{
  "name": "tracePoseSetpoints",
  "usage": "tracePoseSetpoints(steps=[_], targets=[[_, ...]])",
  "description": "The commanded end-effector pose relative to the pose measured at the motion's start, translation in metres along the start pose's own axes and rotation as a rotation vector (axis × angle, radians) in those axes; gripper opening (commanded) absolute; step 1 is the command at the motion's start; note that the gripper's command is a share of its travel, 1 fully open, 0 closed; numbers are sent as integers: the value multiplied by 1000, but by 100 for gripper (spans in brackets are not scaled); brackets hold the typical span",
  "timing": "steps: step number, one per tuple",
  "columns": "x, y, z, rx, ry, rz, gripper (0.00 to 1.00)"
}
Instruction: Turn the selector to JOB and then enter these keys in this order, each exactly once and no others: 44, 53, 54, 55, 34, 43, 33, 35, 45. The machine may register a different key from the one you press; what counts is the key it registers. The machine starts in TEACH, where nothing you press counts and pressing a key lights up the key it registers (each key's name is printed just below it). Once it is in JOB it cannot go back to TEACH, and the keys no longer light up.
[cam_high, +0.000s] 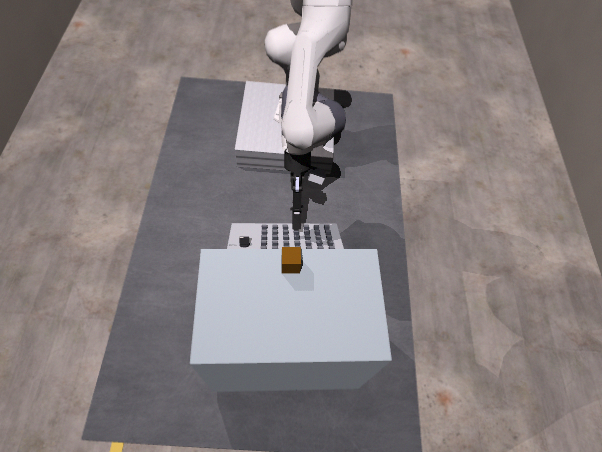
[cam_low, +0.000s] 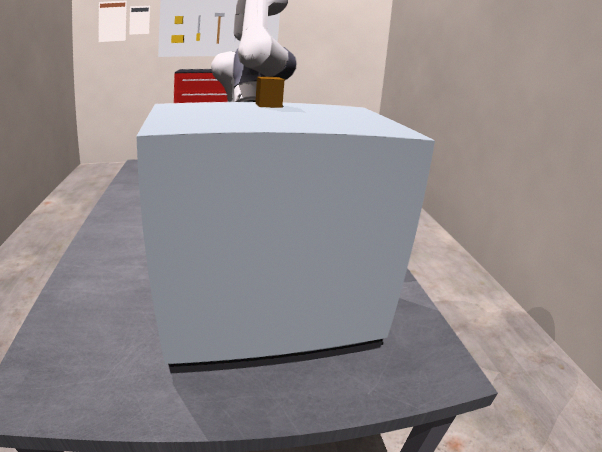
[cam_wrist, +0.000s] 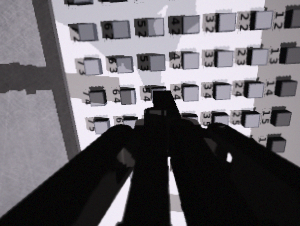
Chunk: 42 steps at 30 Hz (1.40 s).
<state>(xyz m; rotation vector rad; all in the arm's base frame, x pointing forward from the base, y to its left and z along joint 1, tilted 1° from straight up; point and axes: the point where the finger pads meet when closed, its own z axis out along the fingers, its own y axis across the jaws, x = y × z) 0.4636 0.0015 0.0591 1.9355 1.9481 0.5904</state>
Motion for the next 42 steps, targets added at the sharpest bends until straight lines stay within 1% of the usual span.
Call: tracePoseSetpoints(steps=[1,10,20,42], targets=[[2,-3,0,-25,-21,-50,10],[2,-2,6,-25,-21,-50,10],[2,-2,20,-25,-21,-50,10],[1,-2,21,-25,-21,-50,10]])
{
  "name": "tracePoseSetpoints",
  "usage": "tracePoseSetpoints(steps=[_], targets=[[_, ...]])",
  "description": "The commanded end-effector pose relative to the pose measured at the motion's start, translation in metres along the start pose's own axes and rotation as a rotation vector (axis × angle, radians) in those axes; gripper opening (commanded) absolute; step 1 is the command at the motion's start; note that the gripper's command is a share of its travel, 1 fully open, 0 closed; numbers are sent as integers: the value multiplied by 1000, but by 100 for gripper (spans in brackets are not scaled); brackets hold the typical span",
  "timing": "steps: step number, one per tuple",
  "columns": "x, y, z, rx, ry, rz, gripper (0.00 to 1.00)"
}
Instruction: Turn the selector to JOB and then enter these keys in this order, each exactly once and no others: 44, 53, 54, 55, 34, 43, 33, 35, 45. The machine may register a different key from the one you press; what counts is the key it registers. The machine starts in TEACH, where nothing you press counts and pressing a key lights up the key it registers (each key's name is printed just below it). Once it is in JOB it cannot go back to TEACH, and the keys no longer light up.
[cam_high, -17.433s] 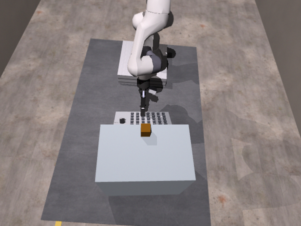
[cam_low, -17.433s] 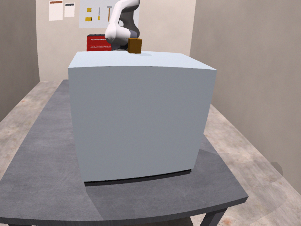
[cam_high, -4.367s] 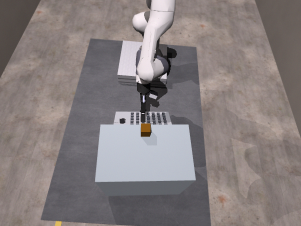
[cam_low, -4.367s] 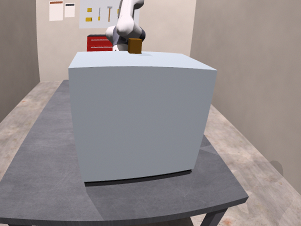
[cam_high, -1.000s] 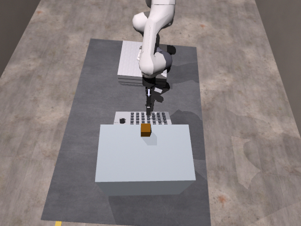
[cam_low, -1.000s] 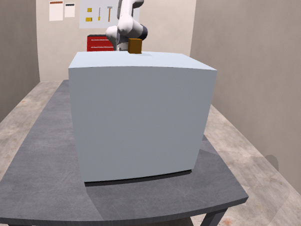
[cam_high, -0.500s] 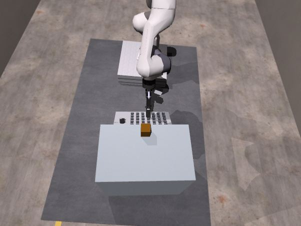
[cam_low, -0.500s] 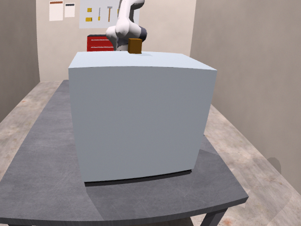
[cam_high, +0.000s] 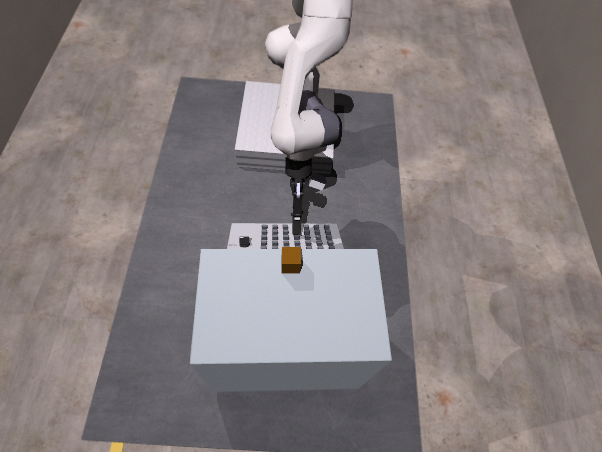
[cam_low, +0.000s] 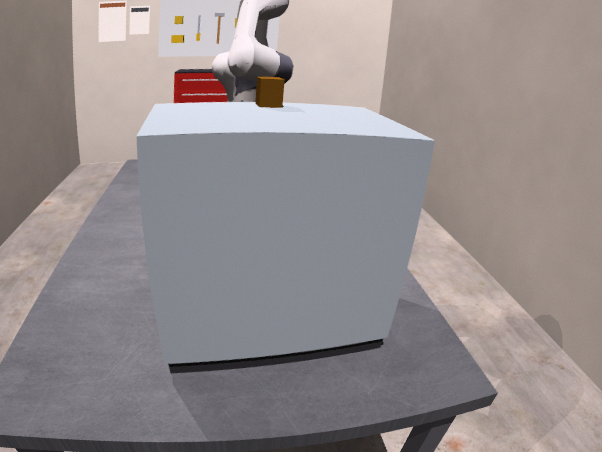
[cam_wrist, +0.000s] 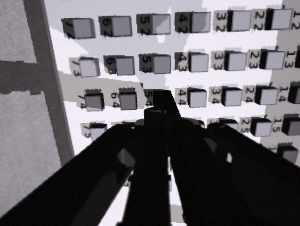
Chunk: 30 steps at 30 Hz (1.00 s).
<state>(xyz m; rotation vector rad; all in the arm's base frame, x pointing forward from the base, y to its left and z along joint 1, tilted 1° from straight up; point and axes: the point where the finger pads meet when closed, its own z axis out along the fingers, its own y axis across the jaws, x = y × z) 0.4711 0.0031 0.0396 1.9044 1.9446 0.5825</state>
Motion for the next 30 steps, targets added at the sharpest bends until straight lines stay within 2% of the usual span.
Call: tracePoseSetpoints(steps=[1,30], targets=[[1,1,1,-9,-5,-31,10],[1,2,9,-9,-5,-31,10]])
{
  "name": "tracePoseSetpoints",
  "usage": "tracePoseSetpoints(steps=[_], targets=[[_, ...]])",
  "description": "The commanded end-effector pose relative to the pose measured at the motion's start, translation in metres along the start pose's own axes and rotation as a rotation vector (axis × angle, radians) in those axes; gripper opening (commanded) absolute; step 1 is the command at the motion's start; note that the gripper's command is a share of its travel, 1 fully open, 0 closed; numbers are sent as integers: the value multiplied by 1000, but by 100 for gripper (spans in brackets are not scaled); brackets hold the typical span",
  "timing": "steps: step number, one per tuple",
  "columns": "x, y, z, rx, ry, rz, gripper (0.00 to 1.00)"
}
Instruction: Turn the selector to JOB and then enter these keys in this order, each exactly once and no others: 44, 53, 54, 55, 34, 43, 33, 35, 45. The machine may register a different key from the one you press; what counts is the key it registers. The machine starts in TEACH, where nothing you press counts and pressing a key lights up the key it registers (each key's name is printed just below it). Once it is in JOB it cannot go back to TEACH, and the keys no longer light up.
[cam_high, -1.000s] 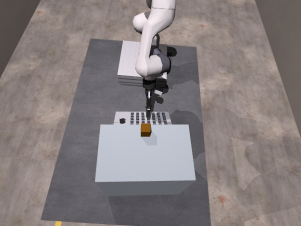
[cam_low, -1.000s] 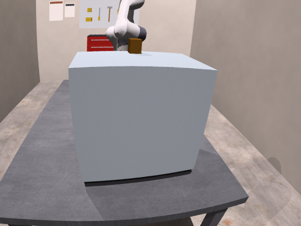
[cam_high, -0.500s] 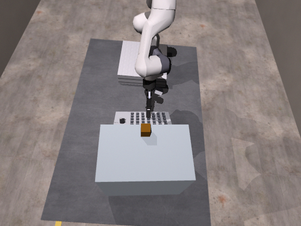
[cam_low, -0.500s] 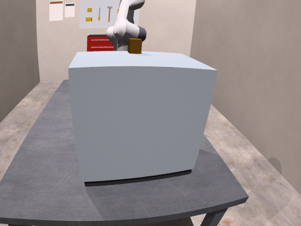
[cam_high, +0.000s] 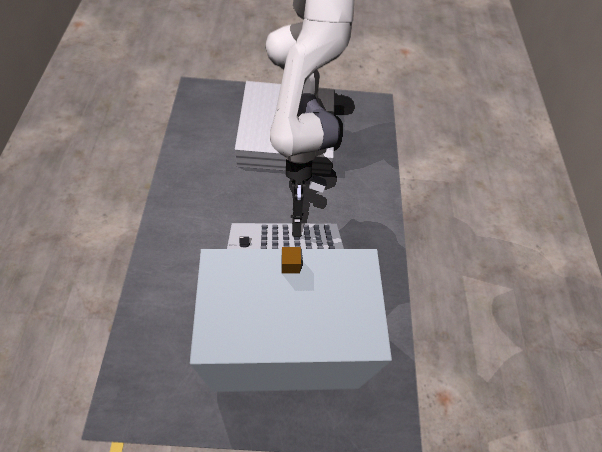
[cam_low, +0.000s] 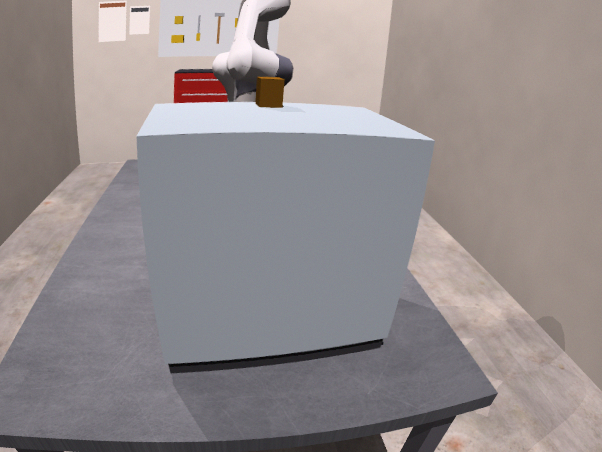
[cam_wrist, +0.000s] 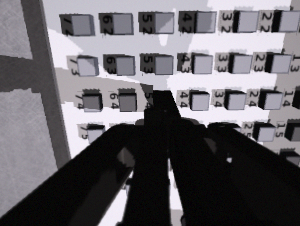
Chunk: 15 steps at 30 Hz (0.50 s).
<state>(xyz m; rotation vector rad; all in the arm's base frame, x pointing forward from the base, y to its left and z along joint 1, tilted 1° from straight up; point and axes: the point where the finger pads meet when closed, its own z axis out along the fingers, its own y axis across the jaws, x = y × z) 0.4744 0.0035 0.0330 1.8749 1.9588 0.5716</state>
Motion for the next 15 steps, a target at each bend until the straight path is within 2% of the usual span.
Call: tracePoseSetpoints(steps=[1,15], targets=[[1,2,2,-6,1,-6,10],[1,2,4,-6,1,-6,10]])
